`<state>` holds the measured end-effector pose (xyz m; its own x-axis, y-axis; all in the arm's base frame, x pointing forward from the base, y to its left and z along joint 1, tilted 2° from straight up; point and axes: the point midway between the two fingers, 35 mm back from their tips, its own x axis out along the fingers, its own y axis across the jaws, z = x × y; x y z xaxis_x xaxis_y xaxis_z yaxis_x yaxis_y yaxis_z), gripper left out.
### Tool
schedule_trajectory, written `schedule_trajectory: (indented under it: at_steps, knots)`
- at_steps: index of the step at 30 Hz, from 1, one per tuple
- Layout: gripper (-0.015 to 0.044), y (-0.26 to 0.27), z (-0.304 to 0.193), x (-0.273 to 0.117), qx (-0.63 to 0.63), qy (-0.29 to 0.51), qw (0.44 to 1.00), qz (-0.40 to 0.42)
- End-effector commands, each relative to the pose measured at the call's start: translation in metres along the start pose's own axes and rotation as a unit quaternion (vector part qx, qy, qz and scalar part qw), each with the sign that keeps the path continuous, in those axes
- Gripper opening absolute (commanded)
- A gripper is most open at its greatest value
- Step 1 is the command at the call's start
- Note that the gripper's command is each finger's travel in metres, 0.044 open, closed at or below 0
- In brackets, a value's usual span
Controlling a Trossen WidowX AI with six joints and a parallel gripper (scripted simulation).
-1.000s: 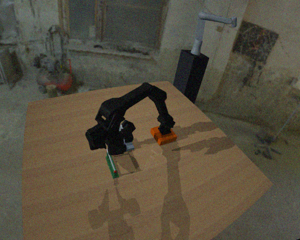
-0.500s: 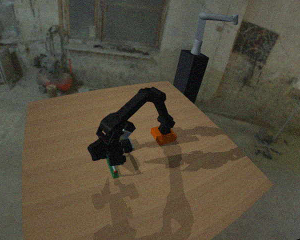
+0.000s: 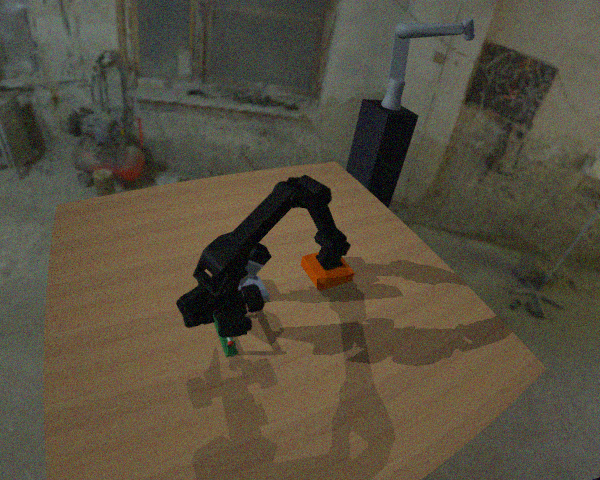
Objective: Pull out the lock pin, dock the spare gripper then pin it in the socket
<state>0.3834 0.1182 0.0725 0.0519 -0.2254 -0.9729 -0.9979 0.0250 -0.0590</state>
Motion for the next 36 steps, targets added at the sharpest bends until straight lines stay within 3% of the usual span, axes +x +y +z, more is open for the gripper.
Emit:
schedule_trajectory:
  at_steps: [1, 25, 32, 36]
  knots:
    - [0.0180, 0.001, 0.002, 0.006, 0.002, -0.002, 1.000, 0.001]
    - [0.0180, 0.004, 0.011, 0.038, 0.002, -0.002, 1.000, 0.001]
    - [0.0000, 0.004, 0.011, 0.038, 0.002, -0.002, 1.000, 0.001]
    - [0.0000, 0.004, 0.011, 0.038, 0.002, -0.002, 1.000, 0.001]
